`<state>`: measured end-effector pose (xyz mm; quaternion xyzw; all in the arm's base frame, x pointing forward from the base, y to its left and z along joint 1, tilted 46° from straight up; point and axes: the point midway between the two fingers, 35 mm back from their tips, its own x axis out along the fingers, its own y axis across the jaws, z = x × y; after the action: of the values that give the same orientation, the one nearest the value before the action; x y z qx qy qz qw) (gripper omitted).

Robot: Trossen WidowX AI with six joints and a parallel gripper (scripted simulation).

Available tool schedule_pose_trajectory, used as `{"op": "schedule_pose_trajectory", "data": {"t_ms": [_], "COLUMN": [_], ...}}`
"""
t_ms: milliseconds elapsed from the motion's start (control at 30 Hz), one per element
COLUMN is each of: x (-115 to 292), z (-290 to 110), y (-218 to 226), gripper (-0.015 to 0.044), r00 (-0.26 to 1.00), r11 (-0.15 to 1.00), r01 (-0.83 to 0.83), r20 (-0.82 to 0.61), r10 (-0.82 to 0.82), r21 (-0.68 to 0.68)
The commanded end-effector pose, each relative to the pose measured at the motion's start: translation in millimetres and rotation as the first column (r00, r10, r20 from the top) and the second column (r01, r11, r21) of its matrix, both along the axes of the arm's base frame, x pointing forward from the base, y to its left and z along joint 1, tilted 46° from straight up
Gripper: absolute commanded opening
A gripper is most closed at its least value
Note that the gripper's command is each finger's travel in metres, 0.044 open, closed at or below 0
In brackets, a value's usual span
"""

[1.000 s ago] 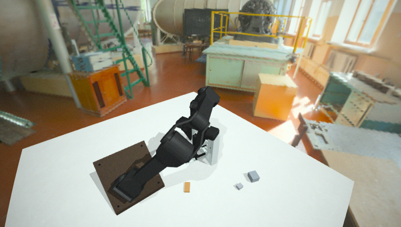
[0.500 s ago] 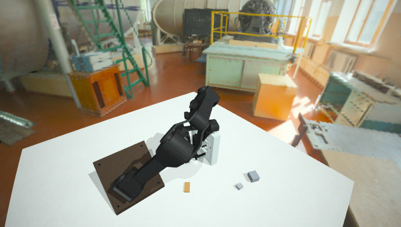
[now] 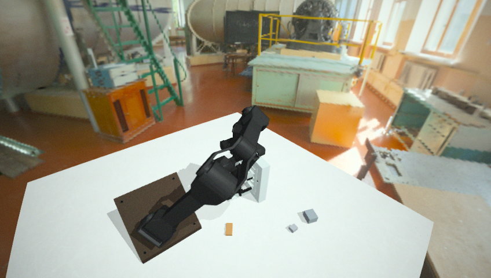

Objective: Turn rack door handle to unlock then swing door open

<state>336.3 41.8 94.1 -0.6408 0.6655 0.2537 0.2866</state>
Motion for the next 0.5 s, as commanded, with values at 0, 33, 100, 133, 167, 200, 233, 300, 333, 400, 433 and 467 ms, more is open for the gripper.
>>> {"op": "schedule_pose_trajectory", "data": {"t_ms": [0,33,100,133,167,200,233,300,333,400,433,467], "x": [2.4,2.4,2.4,2.4,2.4,2.4,2.4,2.4,2.4,2.4,2.4,2.4], "z": [-0.9,-0.9,-0.9,-0.9,-0.9,-0.9,-0.9,-0.9,-0.9,-0.9,-0.9,-0.9], "y": [0.3,0.3,0.3,0.3,0.3,0.3,0.3,0.3,0.3,0.3,0.3,0.3], "gripper": [0.0275,0.0268,0.0255,0.0248,0.0241,0.0235,0.0228,0.0215,0.0208,0.0195,0.0188,0.0181], "r00": [1.0,1.0,1.0,1.0,1.0,1.0,1.0,1.0,1.0,1.0,1.0,1.0], "r11": [1.0,1.0,1.0,1.0,1.0,1.0,1.0,1.0,1.0,1.0,1.0,1.0], "r01": [-0.019,-0.019,-0.019,-0.019,-0.019,-0.019,-0.019,-0.019,-0.019,-0.019,-0.019,-0.019], "r20": [-0.006,-0.006,-0.006,-0.006,-0.006,-0.006,-0.006,-0.006,-0.006,-0.006,-0.006,-0.006], "r10": [0.019,0.019,0.019,0.019,0.019,0.019,0.019,0.019,0.019,0.019,0.019,0.019], "r21": [0.002,0.002,0.002,0.002,0.002,0.002,0.002,0.002,0.002,0.002,0.002,0.002]}}
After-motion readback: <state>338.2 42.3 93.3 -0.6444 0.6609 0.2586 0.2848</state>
